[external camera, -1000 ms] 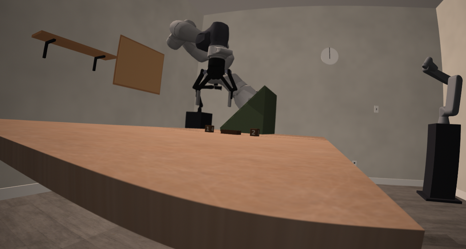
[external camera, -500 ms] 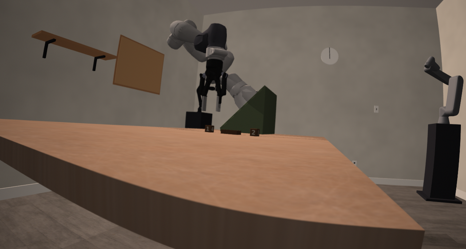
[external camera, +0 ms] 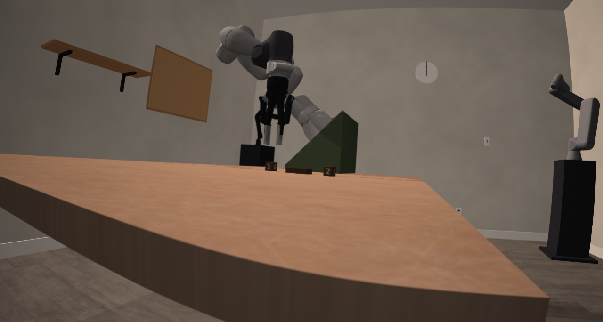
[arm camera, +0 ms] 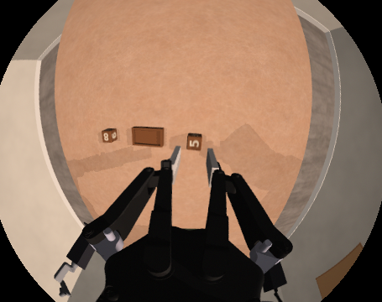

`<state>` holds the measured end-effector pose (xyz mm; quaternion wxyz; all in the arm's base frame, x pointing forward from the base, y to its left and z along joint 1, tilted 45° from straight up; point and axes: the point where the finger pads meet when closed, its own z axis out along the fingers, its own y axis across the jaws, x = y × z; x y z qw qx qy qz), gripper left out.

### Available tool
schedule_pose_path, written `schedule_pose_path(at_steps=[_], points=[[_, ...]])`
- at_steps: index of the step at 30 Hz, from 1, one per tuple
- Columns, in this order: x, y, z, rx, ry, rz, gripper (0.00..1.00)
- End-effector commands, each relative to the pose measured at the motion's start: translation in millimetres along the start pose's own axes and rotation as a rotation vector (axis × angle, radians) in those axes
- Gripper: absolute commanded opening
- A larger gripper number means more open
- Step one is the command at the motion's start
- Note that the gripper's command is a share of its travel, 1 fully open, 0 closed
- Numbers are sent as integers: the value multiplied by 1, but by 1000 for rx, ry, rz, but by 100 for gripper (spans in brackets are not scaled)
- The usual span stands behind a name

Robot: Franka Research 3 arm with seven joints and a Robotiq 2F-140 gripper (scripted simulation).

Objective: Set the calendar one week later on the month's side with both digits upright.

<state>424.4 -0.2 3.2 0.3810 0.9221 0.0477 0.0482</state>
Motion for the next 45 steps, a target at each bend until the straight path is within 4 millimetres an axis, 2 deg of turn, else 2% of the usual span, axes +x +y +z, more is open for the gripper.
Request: schedule_pose_path(at_steps=[1,22,32,45], points=[[0,-1,-1,1,4,14,28],[0,-1,2,2,5,14,28],[0,-1,10,2,5,14,28],[0,0,29,2,5,14,28]])
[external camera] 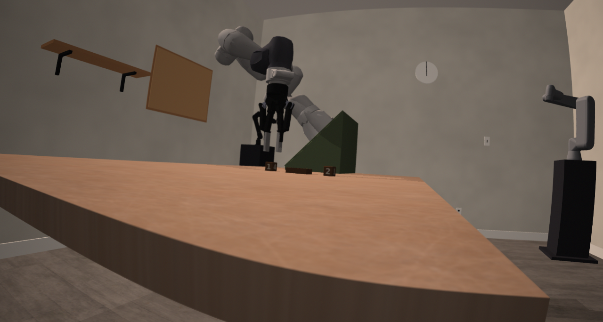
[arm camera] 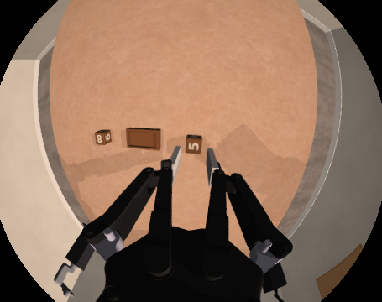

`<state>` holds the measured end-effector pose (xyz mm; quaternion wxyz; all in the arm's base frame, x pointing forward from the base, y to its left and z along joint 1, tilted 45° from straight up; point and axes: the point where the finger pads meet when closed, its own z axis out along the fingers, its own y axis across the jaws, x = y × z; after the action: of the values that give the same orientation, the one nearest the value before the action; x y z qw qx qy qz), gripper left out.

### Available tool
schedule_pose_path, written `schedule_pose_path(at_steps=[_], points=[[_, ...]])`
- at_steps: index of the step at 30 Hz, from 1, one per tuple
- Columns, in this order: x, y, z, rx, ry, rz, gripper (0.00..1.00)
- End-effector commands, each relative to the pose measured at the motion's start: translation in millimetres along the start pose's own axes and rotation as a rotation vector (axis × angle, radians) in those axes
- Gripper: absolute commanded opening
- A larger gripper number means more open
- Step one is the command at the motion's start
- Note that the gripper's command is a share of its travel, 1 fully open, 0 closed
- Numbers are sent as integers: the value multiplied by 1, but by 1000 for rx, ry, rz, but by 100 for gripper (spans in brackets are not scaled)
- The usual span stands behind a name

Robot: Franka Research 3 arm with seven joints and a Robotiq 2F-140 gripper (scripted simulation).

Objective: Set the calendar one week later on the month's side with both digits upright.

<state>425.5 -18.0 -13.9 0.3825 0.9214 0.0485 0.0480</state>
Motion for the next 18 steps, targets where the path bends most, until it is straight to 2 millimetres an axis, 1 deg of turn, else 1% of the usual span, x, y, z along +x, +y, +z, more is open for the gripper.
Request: schedule_pose_path(at_steps=[1,18], points=[[2,-1,6,5,4,16,28],[2,-1,24,5,4,16,28]])
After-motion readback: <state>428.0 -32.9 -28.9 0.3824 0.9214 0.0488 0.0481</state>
